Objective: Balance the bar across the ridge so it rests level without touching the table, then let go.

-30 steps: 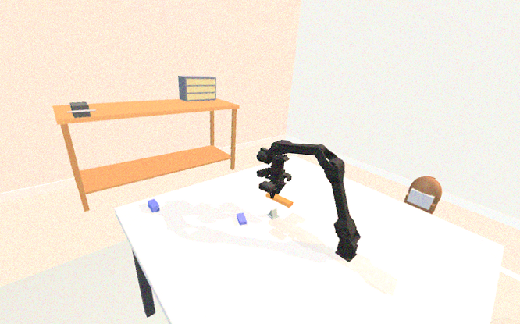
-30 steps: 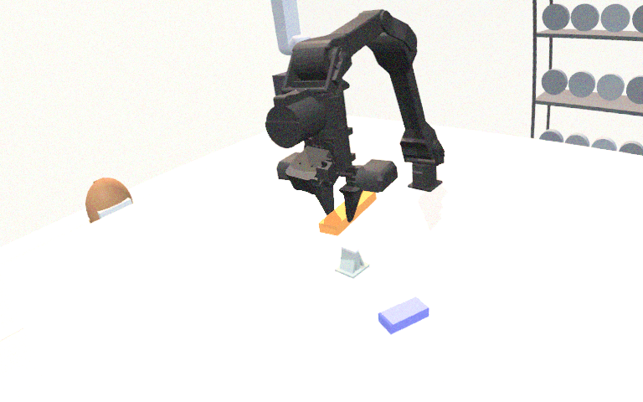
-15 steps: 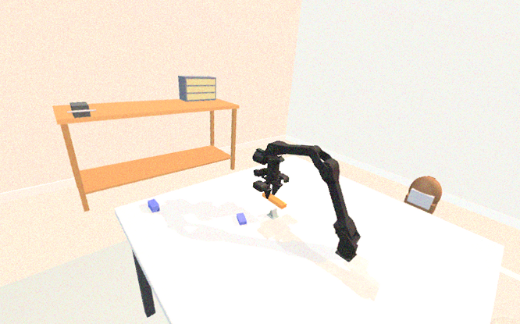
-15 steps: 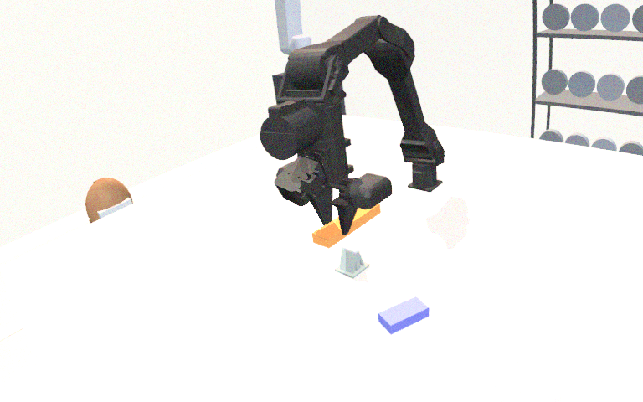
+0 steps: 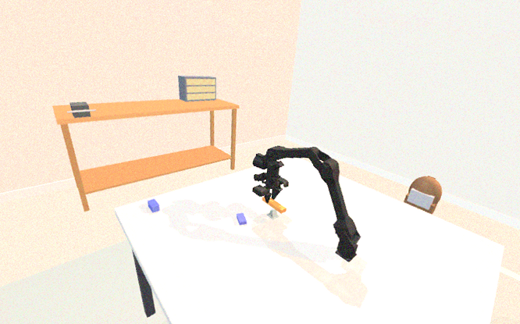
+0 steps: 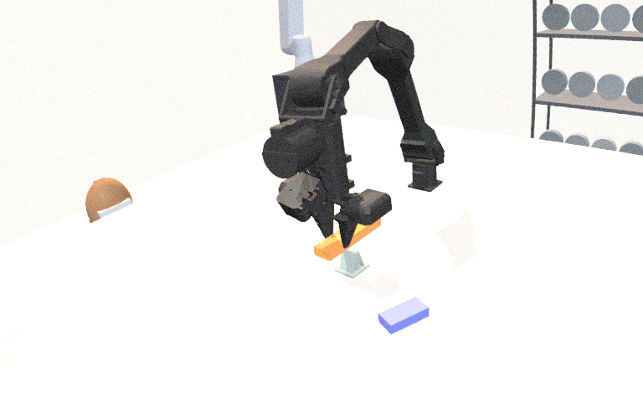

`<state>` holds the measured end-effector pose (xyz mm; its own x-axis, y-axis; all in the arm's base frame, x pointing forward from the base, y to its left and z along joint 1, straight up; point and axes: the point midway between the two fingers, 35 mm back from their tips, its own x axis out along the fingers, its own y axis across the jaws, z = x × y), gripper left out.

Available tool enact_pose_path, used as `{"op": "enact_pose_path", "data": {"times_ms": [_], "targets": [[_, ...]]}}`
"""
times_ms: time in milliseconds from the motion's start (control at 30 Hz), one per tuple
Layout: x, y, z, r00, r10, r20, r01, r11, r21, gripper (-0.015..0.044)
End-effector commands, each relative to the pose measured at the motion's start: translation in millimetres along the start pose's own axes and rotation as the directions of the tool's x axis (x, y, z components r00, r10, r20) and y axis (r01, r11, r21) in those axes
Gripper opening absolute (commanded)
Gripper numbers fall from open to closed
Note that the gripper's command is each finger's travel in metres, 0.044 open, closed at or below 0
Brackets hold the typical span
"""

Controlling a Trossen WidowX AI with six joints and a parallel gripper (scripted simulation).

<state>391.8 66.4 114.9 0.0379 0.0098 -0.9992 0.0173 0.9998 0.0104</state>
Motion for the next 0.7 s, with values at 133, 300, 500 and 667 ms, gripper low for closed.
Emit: {"op": "enact_pose_path", "data": {"times_ms": [133, 300, 500, 667], "targets": [[10.7, -2.0, -0.8, 1.0, -0.003, 0.002, 0.003, 1.0, 0.005, 0.0], [10.7, -2.1, -0.6, 1.0, -0.003, 0.002, 0.003, 1.0, 0.005, 0.0], [10.8, -2.2, -0.7, 1.0, -0.003, 0.002, 0.003, 1.0, 0.005, 0.0], [11.1, -2.2, -0.7, 1.0, -0.003, 0.002, 0.003, 1.0, 0.005, 0.0]]}}
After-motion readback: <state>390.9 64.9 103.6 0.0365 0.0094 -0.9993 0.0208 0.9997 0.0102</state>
